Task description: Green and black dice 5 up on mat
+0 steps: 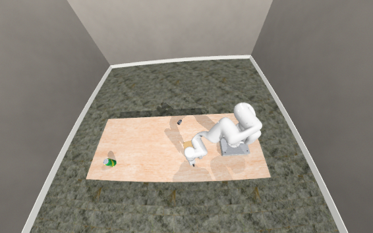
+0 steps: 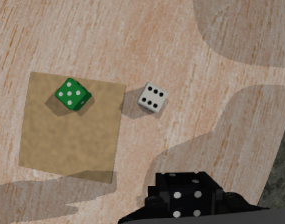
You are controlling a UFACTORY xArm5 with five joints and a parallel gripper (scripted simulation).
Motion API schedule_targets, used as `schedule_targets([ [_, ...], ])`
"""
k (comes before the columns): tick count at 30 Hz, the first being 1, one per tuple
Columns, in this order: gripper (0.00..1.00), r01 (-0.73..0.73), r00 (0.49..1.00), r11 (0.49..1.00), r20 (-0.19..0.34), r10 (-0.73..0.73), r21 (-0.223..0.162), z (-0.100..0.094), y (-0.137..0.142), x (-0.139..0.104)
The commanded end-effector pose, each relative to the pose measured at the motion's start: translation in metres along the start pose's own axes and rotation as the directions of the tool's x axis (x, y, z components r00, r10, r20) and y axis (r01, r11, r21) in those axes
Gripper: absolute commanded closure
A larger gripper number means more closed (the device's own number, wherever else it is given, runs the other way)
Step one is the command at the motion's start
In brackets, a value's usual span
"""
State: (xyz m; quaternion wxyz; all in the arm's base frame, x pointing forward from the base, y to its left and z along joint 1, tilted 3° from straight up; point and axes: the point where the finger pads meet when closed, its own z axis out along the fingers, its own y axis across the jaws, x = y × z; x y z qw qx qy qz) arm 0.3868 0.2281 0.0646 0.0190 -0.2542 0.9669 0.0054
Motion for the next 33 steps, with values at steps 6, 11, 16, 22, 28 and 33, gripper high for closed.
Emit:
schedule_targets([
  [6,0.73,0.016,0.999,1.0,0.032,-0.016,0.0,-0.0006,0.0016,-0.002],
  [11,0.73,0.017,0.993,1.0,0.117,-0.017,-0.001,-0.0004,0.0015,-0.0015],
  [16,0.73,0.02,0.967,1.0,0.254,-0.02,0.0,0.0001,0.0014,-0.0008],
  [22,0.73,0.025,0.91,1.0,0.413,-0.023,0.001,0.0004,0.0012,0.0003],
  [28,0.73,0.028,0.85,1.0,0.526,-0.026,0.004,0.0003,0.0011,0.0012],
  [33,0.73,0.03,0.782,1.0,0.622,-0.028,0.007,0.0007,0.001,0.0016],
])
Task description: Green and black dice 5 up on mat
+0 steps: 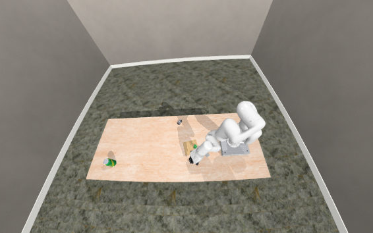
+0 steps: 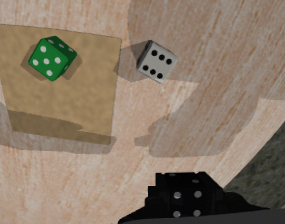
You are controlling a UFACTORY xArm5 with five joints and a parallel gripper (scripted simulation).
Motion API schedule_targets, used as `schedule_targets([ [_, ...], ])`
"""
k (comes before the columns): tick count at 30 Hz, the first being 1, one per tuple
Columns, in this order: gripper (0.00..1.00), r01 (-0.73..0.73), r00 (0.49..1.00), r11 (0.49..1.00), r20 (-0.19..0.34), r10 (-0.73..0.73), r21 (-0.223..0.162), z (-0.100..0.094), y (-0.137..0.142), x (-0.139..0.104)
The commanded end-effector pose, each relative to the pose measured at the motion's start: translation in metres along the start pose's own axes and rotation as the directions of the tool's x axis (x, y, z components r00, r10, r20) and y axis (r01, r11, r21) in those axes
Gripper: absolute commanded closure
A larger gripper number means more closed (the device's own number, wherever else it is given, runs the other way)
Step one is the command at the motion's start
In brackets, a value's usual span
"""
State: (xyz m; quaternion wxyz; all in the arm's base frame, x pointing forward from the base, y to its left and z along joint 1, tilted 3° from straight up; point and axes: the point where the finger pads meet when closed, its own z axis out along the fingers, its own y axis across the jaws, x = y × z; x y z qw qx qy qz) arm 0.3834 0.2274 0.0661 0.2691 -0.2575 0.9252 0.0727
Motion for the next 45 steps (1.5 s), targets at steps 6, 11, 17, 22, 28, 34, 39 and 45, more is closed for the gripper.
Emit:
schedule_targets([
  [6,0.73,0.008,0.961,1.0,0.275,-0.009,0.005,0.003,0.0,0.0],
  [11,0.73,0.011,0.924,1.0,0.381,-0.014,0.008,0.003,0.0,0.001],
  [17,0.73,0.012,0.909,1.0,0.417,-0.015,0.01,0.002,0.0,0.002],
  [22,0.73,0.012,0.906,1.0,0.423,-0.015,0.01,0.002,0.0,0.002],
  [28,0.73,0.012,0.906,1.0,0.424,-0.015,0.01,0.005,0.0,0.003],
  [34,0.73,0.012,0.905,1.0,0.424,-0.015,0.011,0.012,-0.001,0.007],
  [39,0.73,0.012,0.905,1.0,0.424,-0.015,0.011,0.025,-0.001,0.015],
  [45,0.73,0.011,0.905,1.0,0.424,-0.015,0.012,0.043,-0.002,0.025],
])
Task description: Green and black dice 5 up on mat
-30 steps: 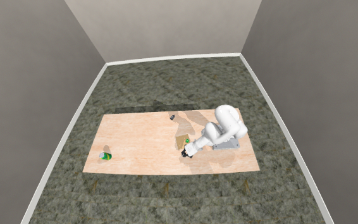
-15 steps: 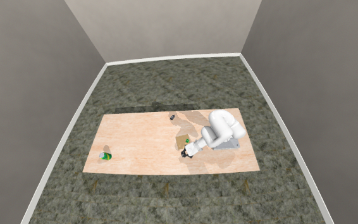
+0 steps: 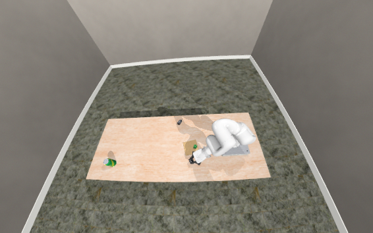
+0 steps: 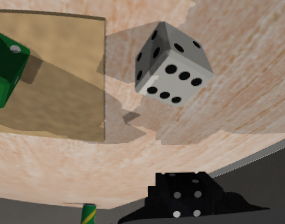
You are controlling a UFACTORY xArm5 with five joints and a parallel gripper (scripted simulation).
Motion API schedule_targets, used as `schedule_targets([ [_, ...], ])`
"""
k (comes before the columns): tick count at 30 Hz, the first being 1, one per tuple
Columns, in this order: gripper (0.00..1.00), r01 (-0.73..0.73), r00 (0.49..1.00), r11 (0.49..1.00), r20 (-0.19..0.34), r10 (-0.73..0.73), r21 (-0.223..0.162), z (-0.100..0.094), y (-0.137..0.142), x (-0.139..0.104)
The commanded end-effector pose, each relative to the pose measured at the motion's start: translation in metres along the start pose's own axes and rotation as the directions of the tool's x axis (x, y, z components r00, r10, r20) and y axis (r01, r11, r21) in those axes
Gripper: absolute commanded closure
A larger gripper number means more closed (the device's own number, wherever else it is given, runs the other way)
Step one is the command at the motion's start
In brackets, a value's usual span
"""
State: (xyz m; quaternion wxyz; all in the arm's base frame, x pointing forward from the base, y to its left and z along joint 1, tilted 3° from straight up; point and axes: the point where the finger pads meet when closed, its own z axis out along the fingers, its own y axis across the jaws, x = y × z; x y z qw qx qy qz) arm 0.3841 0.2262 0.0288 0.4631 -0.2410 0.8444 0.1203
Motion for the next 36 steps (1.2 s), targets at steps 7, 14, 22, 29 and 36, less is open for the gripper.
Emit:
schedule_targets([
  [7,0.73,0.0,1.0,1.0,0.005,0.0,0.002,0.017,0.0,0.021],
  [14,0.73,0.0,1.0,1.0,0.005,0.0,0.002,0.021,0.0,0.027],
  [22,0.73,0.0,1.0,1.0,0.005,0.0,0.002,0.021,0.0,0.027],
  [29,0.73,0.0,1.0,1.0,0.005,0.0,0.002,0.021,0.0,0.027],
  [36,0.73,0.0,1.0,1.0,0.005,0.0,0.002,0.021,0.0,0.027],
])
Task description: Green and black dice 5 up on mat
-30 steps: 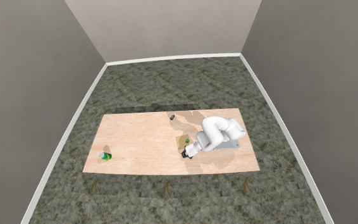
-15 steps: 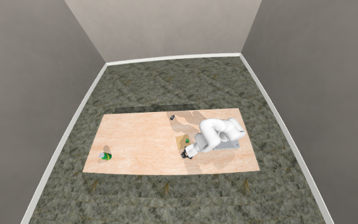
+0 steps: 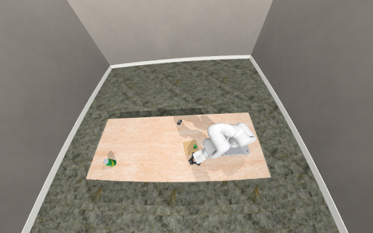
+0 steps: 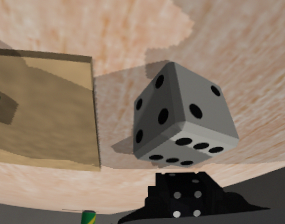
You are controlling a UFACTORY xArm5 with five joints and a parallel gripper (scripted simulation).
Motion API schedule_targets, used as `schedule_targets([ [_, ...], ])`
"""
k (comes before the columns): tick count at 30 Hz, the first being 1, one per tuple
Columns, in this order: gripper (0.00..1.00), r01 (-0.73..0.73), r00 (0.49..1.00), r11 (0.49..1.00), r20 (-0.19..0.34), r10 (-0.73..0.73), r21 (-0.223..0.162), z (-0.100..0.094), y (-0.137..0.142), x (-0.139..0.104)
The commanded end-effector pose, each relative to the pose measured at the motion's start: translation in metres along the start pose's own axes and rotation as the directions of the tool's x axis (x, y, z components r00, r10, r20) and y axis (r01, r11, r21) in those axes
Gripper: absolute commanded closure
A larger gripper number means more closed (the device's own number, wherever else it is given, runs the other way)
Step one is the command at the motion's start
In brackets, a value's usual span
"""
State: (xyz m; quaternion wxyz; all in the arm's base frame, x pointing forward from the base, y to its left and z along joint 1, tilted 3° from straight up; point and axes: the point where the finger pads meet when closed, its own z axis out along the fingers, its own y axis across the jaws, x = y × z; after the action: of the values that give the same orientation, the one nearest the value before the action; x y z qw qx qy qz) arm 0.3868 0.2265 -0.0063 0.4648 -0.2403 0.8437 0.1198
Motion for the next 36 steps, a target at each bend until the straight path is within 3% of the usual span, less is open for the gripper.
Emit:
schedule_targets([
  [1,0.73,0.0,1.0,1.0,0.002,0.0,0.0,-0.0001,0.0,-0.0008],
  [36,0.73,0.0,1.0,1.0,0.002,0.0,0.0,0.0044,-0.0001,0.0056],
])
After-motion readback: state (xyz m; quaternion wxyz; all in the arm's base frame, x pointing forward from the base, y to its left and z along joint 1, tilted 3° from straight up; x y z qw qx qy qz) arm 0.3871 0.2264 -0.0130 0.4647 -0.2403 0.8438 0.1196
